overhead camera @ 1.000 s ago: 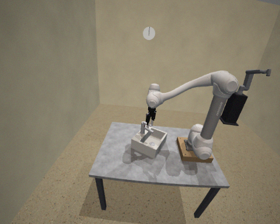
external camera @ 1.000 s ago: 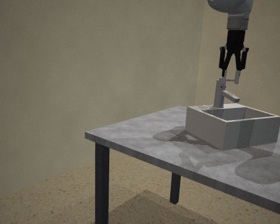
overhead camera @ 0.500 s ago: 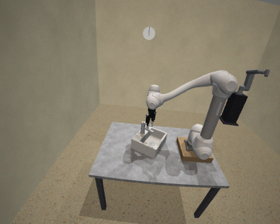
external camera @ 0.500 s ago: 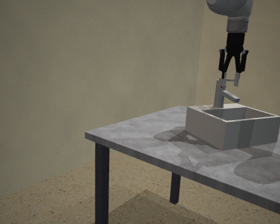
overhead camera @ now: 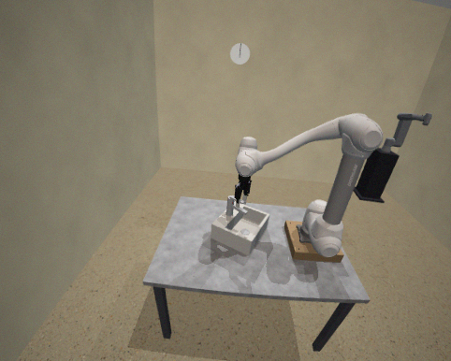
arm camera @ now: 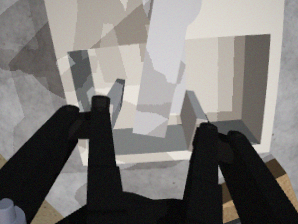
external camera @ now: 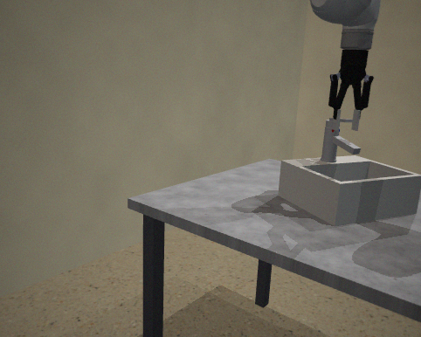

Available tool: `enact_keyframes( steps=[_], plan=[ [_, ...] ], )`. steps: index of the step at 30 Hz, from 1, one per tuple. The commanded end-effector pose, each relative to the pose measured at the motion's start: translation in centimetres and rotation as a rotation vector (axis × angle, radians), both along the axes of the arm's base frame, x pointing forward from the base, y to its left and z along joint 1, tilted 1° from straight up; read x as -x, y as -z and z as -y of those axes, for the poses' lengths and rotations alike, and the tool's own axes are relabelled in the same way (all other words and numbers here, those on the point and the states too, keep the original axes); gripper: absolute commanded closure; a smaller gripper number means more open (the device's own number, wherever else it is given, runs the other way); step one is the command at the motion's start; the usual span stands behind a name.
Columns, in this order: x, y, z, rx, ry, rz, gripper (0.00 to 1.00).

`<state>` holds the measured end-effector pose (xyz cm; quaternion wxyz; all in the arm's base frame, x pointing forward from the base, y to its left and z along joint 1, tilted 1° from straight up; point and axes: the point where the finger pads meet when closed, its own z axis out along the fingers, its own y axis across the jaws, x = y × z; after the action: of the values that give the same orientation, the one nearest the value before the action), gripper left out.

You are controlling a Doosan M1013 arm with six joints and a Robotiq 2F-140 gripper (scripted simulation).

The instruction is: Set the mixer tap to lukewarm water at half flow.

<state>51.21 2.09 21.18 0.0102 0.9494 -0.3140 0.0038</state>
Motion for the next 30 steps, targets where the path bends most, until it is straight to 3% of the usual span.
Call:
enact_keyframes(
  steps=[1, 26, 27, 30],
  plan=[
    [0.0, -0.01, 0.0, 0.0, 0.0, 0.0, 0.61],
    [0.0, -0.01, 0.0, 0.0, 0.0, 0.0, 0.61],
    [0.0, -0.01, 0.0, 0.0, 0.0, 0.0, 1.0],
    [0.0, -0.01, 0.0, 0.0, 0.0, 0.0, 1.0]
  ],
)
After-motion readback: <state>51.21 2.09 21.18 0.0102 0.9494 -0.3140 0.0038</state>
